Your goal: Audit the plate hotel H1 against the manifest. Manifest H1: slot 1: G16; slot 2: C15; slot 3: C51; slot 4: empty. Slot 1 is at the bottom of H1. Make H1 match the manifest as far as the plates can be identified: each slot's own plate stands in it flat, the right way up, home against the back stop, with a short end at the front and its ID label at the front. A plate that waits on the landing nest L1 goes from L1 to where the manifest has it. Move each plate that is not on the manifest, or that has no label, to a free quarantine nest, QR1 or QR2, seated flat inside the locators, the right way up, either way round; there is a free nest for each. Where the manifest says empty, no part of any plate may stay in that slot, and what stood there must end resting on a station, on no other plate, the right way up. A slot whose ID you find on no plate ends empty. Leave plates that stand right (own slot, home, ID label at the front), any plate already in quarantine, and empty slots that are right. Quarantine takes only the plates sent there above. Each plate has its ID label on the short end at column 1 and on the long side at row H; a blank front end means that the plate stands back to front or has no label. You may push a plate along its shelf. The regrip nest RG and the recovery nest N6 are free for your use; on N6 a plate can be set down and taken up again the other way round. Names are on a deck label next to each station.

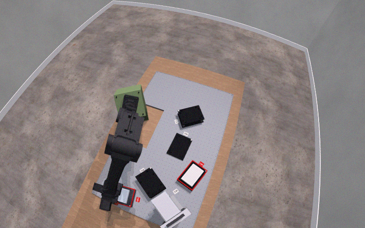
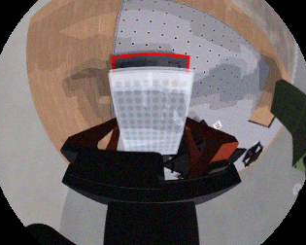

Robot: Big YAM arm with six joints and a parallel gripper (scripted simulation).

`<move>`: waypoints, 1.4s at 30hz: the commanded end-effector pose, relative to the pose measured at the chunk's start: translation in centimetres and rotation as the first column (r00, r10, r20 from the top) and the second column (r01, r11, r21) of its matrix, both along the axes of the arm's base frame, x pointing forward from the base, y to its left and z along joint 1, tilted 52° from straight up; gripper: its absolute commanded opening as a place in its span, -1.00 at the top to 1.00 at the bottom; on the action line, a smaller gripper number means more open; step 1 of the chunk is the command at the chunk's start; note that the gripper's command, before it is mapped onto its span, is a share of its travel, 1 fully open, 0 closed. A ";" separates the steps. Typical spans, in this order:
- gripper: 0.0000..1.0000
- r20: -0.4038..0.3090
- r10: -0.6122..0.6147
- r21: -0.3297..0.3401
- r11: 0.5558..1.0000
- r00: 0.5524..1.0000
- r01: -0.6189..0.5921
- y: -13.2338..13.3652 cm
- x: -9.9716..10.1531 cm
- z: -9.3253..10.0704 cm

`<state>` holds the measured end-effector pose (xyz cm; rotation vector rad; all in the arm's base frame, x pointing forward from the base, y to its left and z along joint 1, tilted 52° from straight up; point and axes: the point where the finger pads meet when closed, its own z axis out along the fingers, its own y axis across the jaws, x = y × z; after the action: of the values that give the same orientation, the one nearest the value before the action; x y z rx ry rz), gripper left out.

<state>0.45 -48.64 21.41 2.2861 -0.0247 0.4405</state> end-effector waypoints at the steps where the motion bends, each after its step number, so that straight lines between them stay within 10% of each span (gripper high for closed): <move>1: -0.72 0.005 0.000 -0.033 0.999 1.000 0.000 -1.3 0.5 1.6; 42: -0.72 0.006 0.001 -0.031 1.000 1.000 0.000 -3.0 1.4 -0.1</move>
<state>1.20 -50.40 20.18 2.2810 -0.0240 0.4391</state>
